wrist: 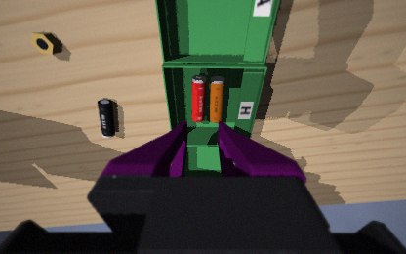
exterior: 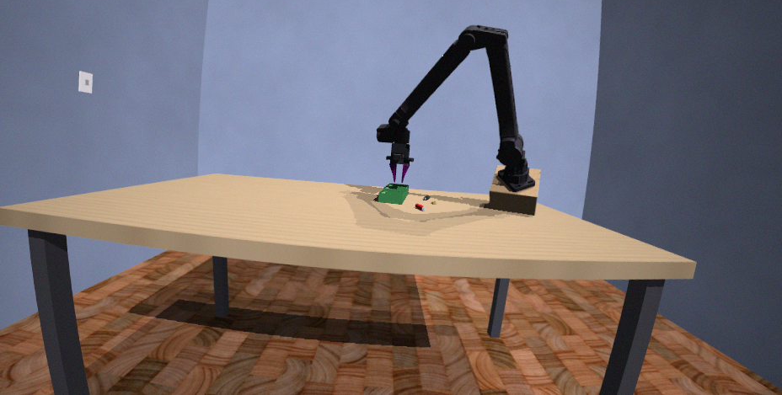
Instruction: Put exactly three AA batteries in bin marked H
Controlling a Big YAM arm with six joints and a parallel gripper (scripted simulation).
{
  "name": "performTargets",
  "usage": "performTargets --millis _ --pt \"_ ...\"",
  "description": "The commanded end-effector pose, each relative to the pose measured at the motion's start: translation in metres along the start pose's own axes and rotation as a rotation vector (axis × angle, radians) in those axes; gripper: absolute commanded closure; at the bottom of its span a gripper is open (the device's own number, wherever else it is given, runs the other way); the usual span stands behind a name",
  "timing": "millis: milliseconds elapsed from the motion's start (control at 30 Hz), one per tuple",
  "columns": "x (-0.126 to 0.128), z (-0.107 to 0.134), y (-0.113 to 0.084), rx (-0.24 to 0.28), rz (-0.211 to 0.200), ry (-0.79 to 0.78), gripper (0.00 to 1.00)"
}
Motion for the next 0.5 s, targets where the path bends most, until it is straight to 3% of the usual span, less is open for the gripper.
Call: performTargets --millis 0,67,200,233,467 --pt "-0.01 0.001 -0.011 0.009 0.023 -0.011 0.72" --pt "-0.02 -0.002 -0.02 0.017 0.039 -0.034 0.72" --pt "-0.01 0.001 -0.011 0.009 0.023 -0.011 0.72" --pt "-0.003 -0.017 -0.009 0.001 0.011 -0.083 0.72" --pt "0.014 -0.071 -0.012 0.006 0.012 -0.299 0.72"
Point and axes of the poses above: the point where the finger pads meet when closed, its own y axis out along the fingers, its own x axis across the jaws, z = x × y, the point moved 9 cm from there along -y, back along the fingers, and after that the axes turned 11 degrees about -y, right-handed, at the moved point
